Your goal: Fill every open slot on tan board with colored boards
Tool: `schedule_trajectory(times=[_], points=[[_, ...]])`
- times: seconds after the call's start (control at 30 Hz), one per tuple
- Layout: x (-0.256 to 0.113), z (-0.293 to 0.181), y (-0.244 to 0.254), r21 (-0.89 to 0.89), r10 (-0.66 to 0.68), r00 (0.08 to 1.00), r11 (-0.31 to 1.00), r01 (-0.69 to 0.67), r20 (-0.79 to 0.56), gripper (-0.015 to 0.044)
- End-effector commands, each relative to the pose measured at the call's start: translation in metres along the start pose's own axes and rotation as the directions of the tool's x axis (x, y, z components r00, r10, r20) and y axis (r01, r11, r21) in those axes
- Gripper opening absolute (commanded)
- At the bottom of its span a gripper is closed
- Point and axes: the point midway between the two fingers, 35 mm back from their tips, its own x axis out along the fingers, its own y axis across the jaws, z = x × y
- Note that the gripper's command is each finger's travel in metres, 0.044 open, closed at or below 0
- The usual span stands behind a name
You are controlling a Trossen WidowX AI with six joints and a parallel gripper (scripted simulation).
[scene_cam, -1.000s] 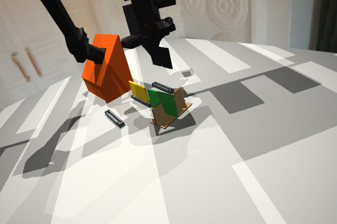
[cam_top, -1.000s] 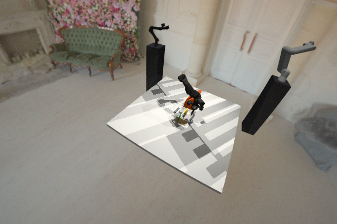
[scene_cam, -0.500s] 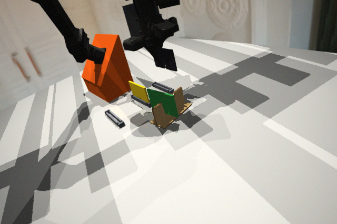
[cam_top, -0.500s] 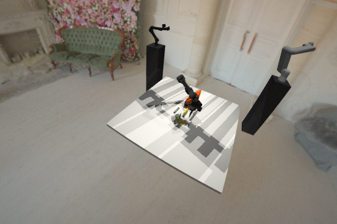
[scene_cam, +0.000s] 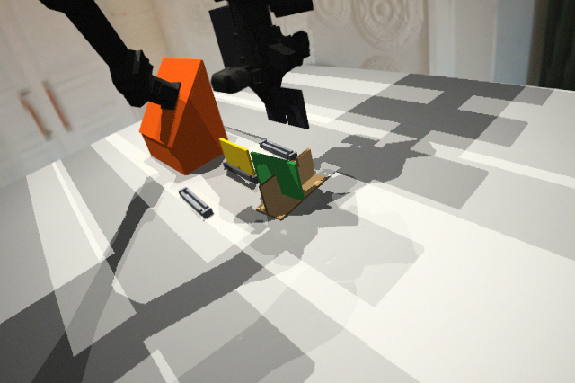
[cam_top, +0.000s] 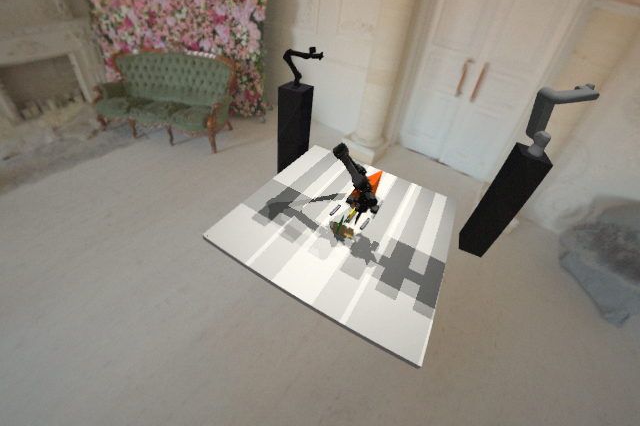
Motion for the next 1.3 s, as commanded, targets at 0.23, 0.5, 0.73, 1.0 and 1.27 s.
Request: schedule_trajectory(times=[0.23,0.5,0.73,1.0,1.27], points=[[0.000,0.022,-0.017,-0.033,-0.011,1.000,0.999,0.011,0.006,0.0000],[0.002,0.036,-0.032,-0.054,-0.020,1.000,0.998,0.020,0.005,0.0000],[0.004,0.042,-0.038,-0.064,-0.025,1.000,0.998,0.026,0.005,0.0000],[0.027,0.042,-0.039,-0.064,-0.026,1.000,0.998,0.027,0.005,0.0000],[0.027,0.042,-0.039,-0.064,-0.026,1.000,0.998,0.027,0.005,0.0000]])
